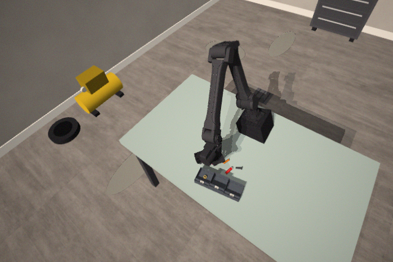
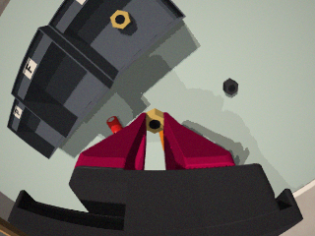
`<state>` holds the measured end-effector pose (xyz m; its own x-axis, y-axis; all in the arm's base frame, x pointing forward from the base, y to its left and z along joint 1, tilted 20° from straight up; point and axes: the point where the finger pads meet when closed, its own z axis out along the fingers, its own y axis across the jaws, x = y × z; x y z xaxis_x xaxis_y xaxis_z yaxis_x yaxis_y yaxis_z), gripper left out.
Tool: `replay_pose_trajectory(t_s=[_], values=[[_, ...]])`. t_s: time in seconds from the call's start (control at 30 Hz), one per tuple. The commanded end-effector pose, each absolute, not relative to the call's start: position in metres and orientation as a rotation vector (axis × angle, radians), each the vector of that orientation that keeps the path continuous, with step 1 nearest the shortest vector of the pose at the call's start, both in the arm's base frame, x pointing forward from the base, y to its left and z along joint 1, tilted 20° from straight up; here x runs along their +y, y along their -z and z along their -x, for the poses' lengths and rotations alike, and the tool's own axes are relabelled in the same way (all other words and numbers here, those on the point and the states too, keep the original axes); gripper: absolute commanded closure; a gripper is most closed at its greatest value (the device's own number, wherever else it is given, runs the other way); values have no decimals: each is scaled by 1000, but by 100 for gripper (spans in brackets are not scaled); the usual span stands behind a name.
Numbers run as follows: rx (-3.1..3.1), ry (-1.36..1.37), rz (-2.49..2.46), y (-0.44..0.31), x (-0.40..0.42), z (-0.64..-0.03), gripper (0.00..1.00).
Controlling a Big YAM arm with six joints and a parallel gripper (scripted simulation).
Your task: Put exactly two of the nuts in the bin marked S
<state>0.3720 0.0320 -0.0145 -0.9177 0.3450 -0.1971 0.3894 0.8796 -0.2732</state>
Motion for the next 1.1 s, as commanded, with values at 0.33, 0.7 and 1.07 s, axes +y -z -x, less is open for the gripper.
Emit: replay_pose_trajectory(t_s=[0.33, 0.7, 1.07], values=[[2875, 433, -560, 2, 48, -390, 89], [2876, 434, -560, 3, 48, -390, 89], [2879, 437, -560, 5, 48, -390, 89]])
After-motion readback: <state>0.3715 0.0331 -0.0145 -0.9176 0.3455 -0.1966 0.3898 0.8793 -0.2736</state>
